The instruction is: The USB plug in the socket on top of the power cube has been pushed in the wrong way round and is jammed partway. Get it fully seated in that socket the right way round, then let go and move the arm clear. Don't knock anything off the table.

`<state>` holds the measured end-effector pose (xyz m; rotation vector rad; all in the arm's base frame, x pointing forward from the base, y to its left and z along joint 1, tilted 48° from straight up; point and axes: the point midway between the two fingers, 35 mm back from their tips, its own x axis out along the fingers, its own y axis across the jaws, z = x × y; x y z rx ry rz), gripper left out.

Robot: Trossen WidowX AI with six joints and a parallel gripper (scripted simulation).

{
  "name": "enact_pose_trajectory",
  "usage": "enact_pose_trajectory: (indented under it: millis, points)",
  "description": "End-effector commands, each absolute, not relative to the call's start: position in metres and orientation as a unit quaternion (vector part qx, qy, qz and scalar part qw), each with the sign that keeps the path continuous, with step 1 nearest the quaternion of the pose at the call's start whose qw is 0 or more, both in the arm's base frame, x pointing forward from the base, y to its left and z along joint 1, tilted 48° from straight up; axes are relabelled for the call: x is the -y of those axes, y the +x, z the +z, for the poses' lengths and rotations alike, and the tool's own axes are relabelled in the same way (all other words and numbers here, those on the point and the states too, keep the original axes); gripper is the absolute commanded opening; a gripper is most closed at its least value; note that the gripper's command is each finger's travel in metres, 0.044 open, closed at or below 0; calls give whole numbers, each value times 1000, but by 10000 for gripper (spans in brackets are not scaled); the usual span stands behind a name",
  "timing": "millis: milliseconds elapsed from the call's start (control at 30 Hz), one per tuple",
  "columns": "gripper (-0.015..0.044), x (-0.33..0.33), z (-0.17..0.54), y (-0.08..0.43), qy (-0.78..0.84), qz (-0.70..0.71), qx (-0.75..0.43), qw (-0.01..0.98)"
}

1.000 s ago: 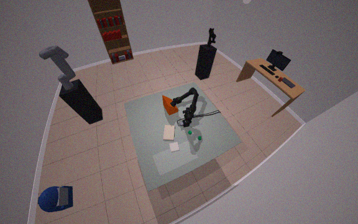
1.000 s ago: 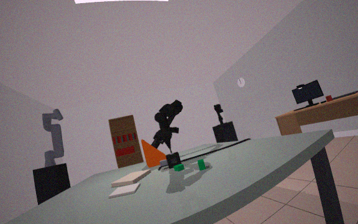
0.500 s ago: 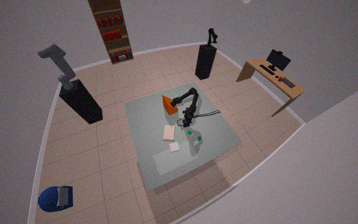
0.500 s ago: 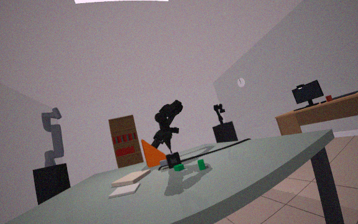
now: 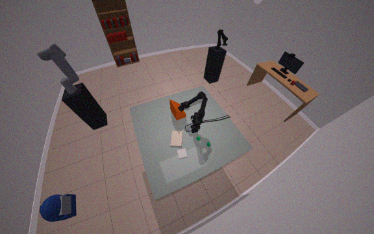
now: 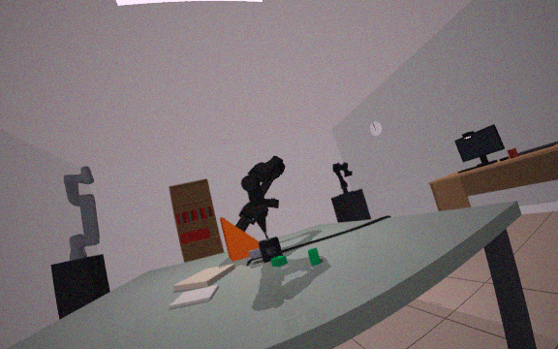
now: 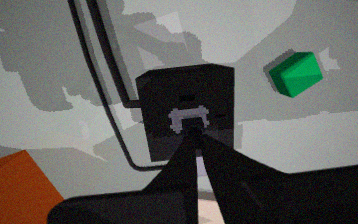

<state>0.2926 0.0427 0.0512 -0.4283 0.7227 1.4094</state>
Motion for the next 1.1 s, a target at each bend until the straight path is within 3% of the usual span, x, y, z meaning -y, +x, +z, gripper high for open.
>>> enact_pose_trajectory:
  millis: [0,1067]
  points:
    - [0,-45,50,291,-187,630,-323,681]
    - [0,-47,48,291,-187,630,-323,681]
